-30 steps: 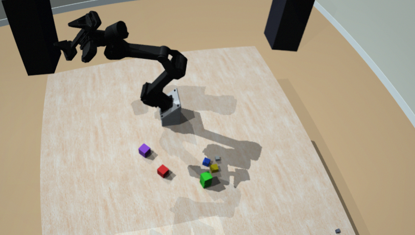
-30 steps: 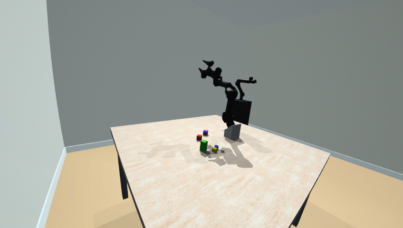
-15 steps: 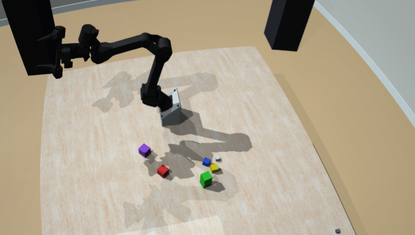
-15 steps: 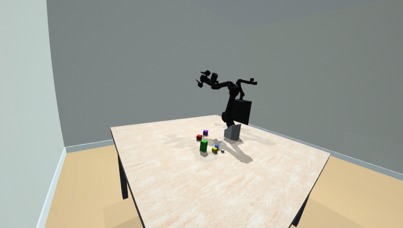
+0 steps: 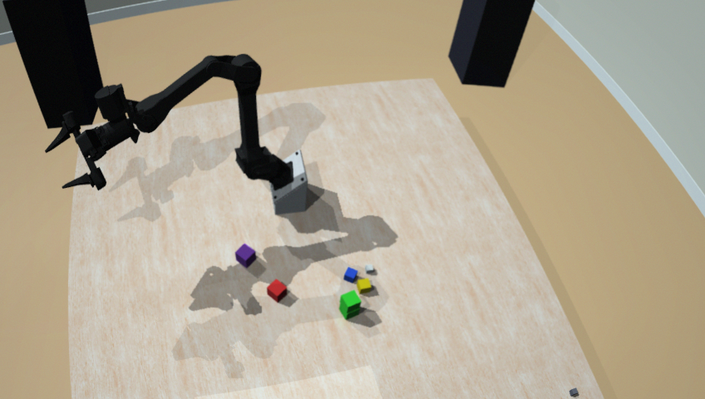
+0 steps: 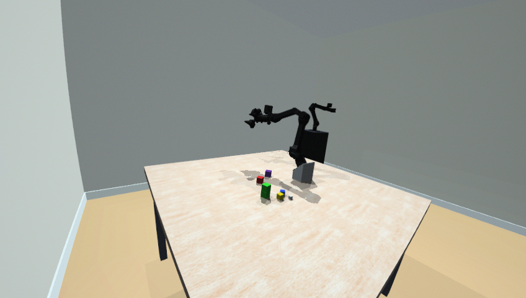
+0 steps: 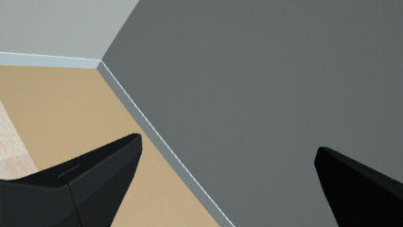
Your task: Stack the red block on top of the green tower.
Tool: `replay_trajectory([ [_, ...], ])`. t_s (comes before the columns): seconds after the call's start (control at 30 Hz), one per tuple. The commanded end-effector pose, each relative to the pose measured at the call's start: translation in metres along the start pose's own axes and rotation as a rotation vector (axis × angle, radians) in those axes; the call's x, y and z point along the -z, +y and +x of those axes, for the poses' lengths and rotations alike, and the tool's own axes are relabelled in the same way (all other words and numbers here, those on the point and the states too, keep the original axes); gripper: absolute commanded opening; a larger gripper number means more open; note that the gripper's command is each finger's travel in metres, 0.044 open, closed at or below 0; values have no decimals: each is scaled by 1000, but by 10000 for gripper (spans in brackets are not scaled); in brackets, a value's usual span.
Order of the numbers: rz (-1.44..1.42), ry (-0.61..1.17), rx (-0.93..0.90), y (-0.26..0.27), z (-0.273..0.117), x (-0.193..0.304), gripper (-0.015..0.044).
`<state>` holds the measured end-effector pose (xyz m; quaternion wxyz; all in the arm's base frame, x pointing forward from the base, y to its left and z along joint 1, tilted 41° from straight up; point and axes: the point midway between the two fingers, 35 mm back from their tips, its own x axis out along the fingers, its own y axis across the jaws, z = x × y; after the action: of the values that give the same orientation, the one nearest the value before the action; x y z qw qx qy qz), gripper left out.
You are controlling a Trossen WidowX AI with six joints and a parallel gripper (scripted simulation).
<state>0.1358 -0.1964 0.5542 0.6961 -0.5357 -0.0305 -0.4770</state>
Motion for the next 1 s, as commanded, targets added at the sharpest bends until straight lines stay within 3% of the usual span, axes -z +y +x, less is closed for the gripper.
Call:
replay_trajectory([
  [0.0, 106, 40, -97, 34, 13, 8, 440],
  [0.53, 356, 205, -619, 214, 12, -1, 440],
  [0.97, 267, 463, -1080, 363, -65, -24, 440],
])
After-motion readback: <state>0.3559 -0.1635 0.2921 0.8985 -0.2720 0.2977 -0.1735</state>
